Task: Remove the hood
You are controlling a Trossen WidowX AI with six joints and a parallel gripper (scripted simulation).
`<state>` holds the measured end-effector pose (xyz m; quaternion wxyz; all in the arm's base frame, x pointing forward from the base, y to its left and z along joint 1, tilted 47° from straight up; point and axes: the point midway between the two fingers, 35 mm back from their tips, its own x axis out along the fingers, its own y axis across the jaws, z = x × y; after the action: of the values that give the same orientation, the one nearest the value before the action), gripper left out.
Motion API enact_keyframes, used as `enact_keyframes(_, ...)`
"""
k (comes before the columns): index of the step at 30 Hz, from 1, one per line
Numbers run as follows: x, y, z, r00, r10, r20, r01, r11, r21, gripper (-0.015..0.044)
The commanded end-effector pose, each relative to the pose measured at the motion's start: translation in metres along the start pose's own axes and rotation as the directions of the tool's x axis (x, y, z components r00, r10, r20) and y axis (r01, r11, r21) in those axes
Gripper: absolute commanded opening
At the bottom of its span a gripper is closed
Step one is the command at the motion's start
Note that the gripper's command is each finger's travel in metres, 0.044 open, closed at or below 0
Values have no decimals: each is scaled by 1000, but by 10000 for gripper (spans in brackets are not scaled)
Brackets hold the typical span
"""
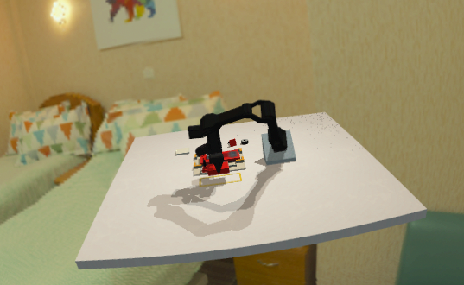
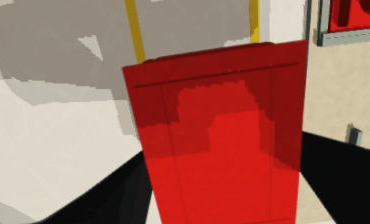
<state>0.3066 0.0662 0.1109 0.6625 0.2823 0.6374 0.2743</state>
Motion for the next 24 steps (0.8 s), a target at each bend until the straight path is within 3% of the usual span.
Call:
enact_keyframes(1, 2, 2, 0, 1000, 3, 5, -3, 1000, 1, 0)
enact_keyframes(24, 21, 3, -2, 1000, 7, 5, -7, 1000, 0, 0)
